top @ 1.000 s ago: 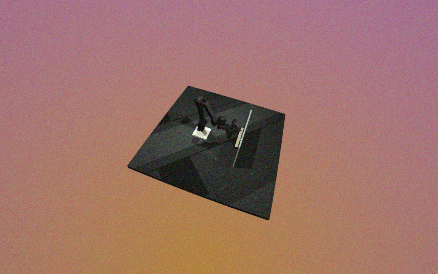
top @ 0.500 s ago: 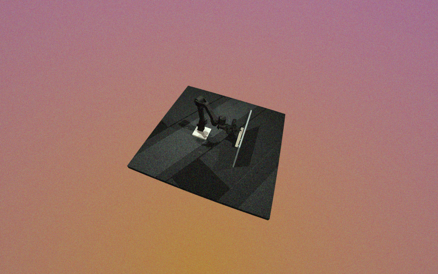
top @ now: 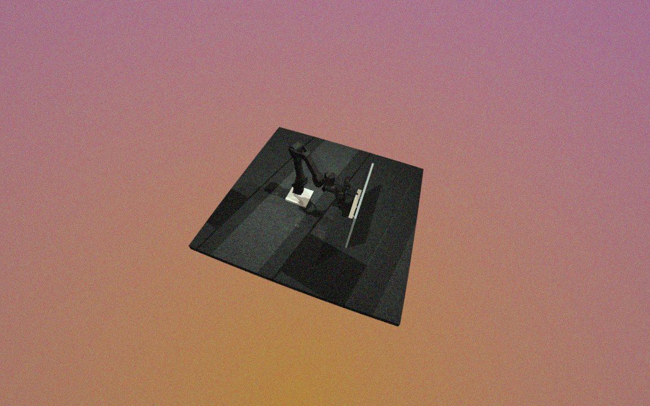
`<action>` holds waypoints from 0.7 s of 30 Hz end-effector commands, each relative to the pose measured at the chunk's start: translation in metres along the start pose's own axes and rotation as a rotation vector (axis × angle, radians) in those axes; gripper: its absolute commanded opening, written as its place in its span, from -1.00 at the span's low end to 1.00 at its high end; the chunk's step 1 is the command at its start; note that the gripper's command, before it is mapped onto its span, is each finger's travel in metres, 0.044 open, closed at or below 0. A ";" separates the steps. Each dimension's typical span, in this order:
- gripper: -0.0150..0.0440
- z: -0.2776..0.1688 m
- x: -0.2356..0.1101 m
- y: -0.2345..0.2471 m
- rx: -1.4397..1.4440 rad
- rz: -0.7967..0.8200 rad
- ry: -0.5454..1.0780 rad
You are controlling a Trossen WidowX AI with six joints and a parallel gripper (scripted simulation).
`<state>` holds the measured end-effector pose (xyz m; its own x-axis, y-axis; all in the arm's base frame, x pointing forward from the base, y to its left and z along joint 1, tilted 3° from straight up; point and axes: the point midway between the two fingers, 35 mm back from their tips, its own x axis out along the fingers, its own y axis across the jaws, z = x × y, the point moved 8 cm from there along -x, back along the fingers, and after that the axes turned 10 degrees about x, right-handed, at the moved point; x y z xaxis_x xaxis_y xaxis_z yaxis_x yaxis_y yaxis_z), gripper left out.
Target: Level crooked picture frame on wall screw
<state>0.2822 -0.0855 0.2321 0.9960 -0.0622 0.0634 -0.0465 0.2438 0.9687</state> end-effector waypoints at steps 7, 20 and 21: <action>-0.49 0.001 0.000 -0.002 -0.005 0.008 0.001; -0.49 0.002 0.000 -0.003 -0.002 0.005 -0.002; -0.49 0.002 0.000 -0.003 -0.002 0.005 -0.002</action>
<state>0.2823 -0.0881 0.2291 0.9957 -0.0629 0.0682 -0.0508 0.2462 0.9679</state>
